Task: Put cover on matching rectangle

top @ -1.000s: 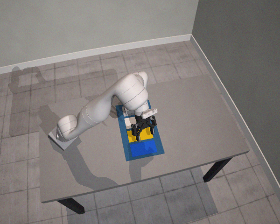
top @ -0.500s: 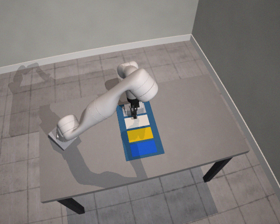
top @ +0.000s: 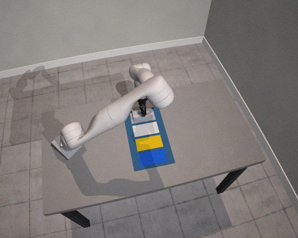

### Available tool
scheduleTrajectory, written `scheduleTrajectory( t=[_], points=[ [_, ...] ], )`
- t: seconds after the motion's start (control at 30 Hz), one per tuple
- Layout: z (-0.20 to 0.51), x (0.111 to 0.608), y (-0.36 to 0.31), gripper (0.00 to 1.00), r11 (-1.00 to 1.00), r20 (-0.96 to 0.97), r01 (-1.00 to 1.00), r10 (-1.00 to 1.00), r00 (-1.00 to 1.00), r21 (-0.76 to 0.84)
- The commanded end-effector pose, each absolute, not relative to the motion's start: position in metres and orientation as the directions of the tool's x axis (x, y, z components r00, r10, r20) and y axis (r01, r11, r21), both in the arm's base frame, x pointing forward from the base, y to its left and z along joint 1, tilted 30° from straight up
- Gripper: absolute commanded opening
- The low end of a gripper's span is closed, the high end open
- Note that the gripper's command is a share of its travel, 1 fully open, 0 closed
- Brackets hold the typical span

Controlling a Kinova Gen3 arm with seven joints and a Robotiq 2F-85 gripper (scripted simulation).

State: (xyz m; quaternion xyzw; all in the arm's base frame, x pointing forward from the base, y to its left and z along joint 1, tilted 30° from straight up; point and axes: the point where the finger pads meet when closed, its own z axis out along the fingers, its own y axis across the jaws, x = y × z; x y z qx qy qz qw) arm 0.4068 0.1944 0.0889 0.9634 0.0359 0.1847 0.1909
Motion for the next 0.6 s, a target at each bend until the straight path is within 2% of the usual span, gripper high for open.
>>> scheduleTrajectory(
  t=[0.0,0.57],
  points=[
    [0.0870,0.4073,0.1982,1.00,-0.925,0.333,0.014,0.151,0.931,0.380],
    [0.0822,0.4091,0.1984,1.00,-0.924,0.325,0.023,0.157,0.933,0.381]
  ],
)
